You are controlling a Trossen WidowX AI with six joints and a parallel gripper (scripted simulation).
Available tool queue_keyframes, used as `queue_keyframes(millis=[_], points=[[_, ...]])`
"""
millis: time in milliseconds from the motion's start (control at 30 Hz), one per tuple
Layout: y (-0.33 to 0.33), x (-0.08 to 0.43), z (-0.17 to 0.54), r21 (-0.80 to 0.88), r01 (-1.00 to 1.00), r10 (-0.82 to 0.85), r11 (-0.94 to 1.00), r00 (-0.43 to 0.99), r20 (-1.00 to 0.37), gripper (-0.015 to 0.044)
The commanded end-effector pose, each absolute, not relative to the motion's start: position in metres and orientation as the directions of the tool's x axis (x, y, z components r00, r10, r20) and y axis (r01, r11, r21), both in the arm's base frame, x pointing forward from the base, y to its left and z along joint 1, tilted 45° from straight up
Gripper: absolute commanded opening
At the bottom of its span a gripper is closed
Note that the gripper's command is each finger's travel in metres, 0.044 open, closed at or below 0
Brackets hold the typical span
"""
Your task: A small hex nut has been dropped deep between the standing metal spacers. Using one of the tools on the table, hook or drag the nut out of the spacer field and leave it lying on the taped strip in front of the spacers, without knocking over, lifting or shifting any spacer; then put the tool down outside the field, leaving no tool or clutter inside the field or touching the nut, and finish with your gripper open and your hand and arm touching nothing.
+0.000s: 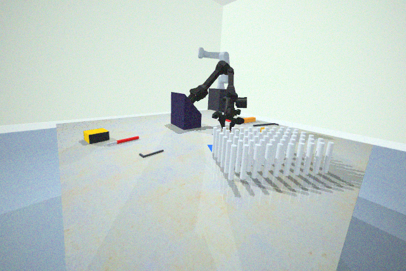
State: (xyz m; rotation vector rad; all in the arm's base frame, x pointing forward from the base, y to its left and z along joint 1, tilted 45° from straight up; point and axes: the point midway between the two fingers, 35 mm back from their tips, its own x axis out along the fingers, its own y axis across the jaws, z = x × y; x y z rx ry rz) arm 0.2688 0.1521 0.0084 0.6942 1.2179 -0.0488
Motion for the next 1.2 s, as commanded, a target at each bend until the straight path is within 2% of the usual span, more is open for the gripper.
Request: queue_keyframes(millis=[0, 1167], points=[[0.151, 0.265, 0.008, 0.457, 0.399, 0.317, 0.795, 0.370, -0.873, 0.0000], [0.143, 0.254, 0.028, 0.460, 0.395, 0.319, 0.795, 0.373, -0.871, 0.0000]])
